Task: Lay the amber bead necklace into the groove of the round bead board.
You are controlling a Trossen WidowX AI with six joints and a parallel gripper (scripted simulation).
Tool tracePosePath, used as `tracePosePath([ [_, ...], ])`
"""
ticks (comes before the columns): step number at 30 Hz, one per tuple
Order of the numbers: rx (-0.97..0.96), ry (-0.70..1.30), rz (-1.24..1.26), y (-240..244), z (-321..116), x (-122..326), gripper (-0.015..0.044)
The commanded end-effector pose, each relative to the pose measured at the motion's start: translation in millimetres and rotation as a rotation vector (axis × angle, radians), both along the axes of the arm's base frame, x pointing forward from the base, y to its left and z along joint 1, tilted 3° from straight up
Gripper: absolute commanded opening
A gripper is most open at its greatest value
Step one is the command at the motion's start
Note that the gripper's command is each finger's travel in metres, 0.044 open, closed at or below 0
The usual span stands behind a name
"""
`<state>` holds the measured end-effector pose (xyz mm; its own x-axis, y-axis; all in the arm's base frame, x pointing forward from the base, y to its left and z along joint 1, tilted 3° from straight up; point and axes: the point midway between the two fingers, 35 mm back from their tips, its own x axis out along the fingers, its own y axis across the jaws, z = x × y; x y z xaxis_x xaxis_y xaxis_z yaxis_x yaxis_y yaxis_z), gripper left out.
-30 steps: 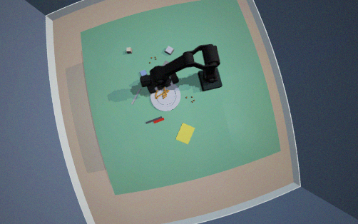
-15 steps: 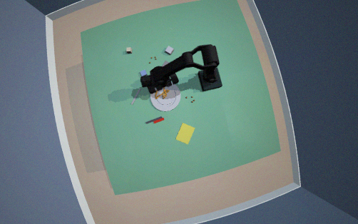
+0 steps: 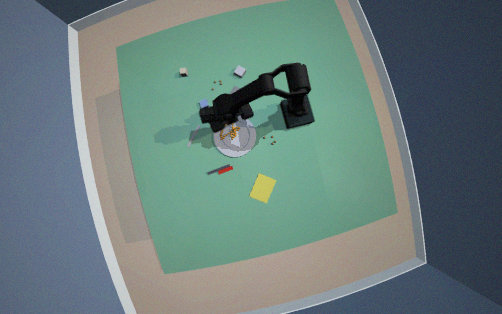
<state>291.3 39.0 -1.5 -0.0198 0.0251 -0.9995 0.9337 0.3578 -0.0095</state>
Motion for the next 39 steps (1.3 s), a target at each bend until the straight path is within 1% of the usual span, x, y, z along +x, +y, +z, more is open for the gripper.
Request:
tracePosePath([
  [1,-0.002,0.000,0.006,-0.2,1.0,0.4,0.0440],
  [22,-0.002,0.000,0.006,-0.2,1.0,0.4,0.0440],
  [23,-0.002,-0.001,0.022,-0.1,1.2,0.4,0.0414],
  [25,0.001,-0.004,0.154,0.4,2.6,0.7,0.0361],
  [34,0.019,-0.026,1.054,4.0,12.6,2.1,0.0125],
  [39,0.029,-0.038,1.554,6.0,18.2,2.6,0.0120],
])
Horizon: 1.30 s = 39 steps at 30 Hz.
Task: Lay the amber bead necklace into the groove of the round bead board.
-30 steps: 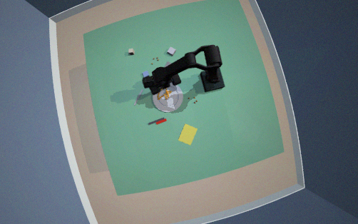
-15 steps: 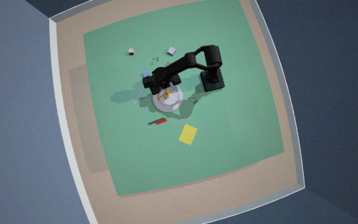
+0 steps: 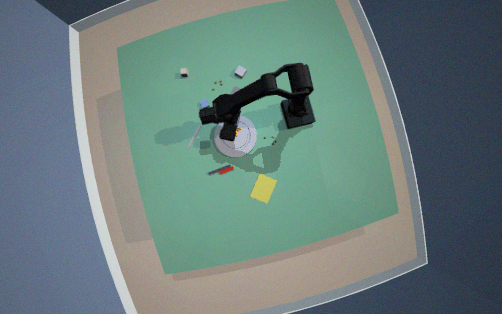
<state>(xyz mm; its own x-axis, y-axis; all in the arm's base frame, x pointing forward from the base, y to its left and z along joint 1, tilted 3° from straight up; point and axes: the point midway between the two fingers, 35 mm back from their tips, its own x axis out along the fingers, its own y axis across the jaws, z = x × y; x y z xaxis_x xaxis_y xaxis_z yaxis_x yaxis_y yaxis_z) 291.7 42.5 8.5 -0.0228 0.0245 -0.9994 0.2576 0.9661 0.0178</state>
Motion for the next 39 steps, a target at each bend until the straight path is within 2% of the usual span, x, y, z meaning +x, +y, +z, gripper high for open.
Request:
tracePosePath([
  [1,0.014,-0.020,0.709,2.9,9.3,2.3,0.0120],
  [6,0.024,-0.031,1.186,4.9,14.9,2.7,0.0120],
  [18,0.040,-0.049,1.946,7.8,23.2,3.0,0.0120],
  [33,0.041,-0.049,1.958,7.8,23.3,3.0,0.0120],
  [39,0.041,-0.049,1.958,8.2,7.3,2.6,0.0120],
])
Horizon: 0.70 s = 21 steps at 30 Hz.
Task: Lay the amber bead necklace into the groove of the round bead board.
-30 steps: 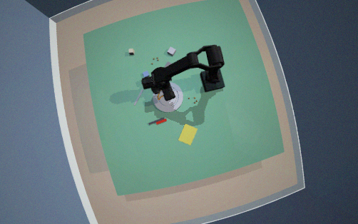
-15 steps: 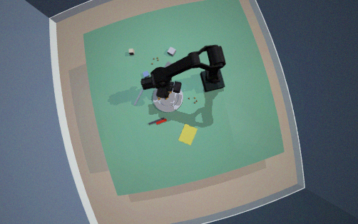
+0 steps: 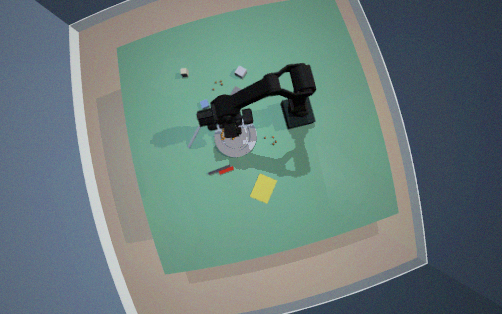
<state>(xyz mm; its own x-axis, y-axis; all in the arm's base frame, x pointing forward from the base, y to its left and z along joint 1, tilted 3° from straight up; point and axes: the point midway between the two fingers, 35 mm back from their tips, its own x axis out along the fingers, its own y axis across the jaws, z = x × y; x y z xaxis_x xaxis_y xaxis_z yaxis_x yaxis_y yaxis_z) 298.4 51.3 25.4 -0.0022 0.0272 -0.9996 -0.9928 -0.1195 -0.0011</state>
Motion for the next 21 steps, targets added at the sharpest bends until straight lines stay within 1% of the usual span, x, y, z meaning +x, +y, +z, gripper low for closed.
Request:
tracePosePath([
  [1,-0.004,0.017,0.008,-0.6,-9.6,-4.1,0.0120],
  [2,0.000,0.002,0.001,0.0,-2.2,-0.4,0.0120],
  [5,-0.001,0.003,0.001,0.0,-3.8,-0.6,0.0120],
  [21,-0.003,0.015,0.007,0.0,-28.2,-3.7,0.0120],
])
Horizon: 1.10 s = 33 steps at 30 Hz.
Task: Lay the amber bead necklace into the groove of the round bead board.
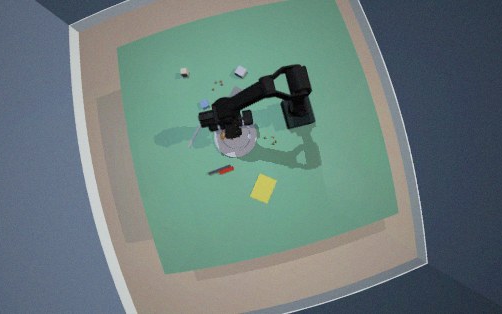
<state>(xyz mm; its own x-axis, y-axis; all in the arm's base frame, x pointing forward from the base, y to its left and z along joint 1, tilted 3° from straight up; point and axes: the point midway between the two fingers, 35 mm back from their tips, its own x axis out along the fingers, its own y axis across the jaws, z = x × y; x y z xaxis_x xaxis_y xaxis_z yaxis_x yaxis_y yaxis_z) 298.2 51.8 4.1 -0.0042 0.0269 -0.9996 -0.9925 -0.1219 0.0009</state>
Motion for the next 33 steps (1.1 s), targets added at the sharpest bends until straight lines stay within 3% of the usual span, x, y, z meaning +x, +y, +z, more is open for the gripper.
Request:
tracePosePath([
  [1,-0.003,0.013,0.005,-0.5,-8.5,-3.8,0.0120],
  [9,-0.003,0.015,0.005,-0.6,-12.4,-4.5,0.0120],
  [14,-0.001,0.009,0.001,-0.2,-10.2,-2.6,0.0000],
  [33,-0.001,0.009,0.001,-0.2,-10.2,-2.6,0.0000],
])
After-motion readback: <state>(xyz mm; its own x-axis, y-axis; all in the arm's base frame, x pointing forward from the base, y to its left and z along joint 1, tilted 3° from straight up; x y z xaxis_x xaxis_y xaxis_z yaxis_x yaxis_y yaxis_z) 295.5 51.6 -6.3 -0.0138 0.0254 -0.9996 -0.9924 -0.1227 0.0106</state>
